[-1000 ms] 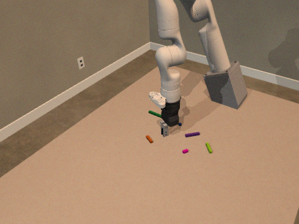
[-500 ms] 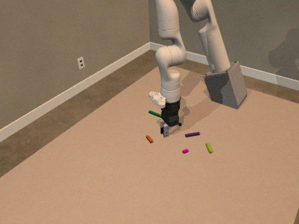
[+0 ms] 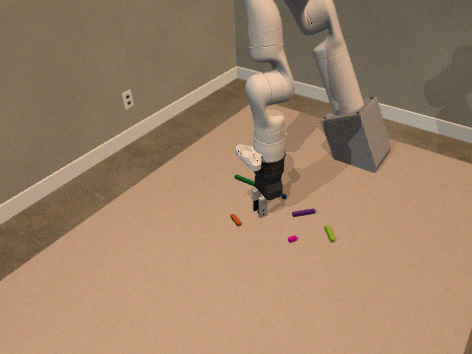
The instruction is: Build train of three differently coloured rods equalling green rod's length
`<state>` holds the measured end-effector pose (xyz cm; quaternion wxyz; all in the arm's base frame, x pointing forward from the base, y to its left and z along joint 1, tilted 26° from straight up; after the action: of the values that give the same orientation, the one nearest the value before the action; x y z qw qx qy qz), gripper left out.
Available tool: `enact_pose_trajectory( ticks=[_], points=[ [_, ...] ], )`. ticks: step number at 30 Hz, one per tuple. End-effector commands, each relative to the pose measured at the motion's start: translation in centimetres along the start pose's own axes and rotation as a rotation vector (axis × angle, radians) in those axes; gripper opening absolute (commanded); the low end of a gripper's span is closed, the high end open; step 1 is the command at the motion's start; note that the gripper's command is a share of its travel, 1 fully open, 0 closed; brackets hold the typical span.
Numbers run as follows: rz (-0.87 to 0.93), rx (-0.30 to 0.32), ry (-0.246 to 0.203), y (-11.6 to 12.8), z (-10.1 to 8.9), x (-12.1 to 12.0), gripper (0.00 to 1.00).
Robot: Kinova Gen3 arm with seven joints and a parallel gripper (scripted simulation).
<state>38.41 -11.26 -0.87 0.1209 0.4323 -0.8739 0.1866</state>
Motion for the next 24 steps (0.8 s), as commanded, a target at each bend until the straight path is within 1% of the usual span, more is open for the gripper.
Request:
enact_pose_trajectory(
  ticks=[1,6,11,13,17,20,24],
  points=[
    [0.000,0.001,-0.002,0.0,-0.3,-0.1,0.54],
    [0.000,0.001,-0.002,0.0,-1.8,-0.1,0.54],
    [0.000,0.001,-0.002,0.0,-4.4,0.0,0.54],
    [0.000,0.001,-0.002,0.0,-4.4,0.0,0.54],
    [0.000,0.001,-0.002,0.0,-6.6,0.0,0.54],
    [0.000,0.001,-0.002,0.0,-7.9,0.0,0.54],
    [0.000,0.001,-0.002,0.0,-8.8,0.0,0.54]
  ],
)
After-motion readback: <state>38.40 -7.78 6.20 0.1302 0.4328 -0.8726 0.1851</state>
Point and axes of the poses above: the point where the finger pads meet when closed, its own z axis out along the fingers, its own x axis across the jaws, y = z × x, the point moved 9 cm from there along -z, back along the fingers, and after that the axes turned 4 degrees about z, right-handed, at the moved point
